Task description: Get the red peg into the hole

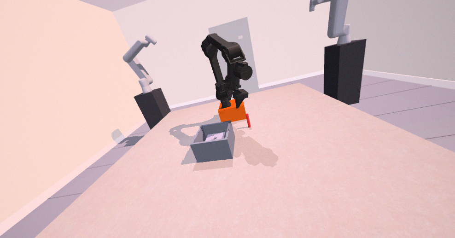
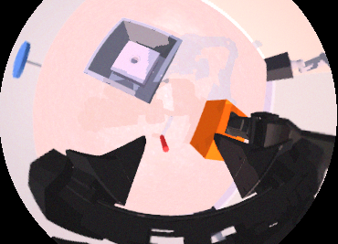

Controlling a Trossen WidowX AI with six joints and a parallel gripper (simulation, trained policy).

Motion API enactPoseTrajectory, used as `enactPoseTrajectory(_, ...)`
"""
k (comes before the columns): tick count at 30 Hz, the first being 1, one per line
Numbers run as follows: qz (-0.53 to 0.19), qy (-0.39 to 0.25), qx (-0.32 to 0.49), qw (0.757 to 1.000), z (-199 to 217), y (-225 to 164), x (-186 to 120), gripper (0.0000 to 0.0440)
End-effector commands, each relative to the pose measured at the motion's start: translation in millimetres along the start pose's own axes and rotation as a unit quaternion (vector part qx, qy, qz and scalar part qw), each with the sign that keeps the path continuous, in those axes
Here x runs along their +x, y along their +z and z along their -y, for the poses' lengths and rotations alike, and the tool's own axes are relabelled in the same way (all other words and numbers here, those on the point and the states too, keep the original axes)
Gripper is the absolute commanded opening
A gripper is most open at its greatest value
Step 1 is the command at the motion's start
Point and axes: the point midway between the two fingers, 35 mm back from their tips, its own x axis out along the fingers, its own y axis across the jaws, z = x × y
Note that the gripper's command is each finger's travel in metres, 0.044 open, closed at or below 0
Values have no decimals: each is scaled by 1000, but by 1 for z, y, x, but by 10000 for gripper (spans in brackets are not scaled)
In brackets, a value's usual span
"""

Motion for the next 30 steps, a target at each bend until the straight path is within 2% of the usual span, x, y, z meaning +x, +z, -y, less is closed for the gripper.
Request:
enactPoseTrajectory(1, -5, -10, 4, 1000, -3, -8, 13, 440)
enactPoseTrajectory(9, -11, -8, 9, 1000, -15, -24, 47, 440)
enactPoseTrajectory(23, -13, 49, -9, 999, -35, -50, 98, 429)
enactPoseTrajectory(26, -14, 53, -15, 998, -34, -55, 106, 404)
enactPoseTrajectory(30, -19, 53, -18, 998, -33, -60, 114, 331)
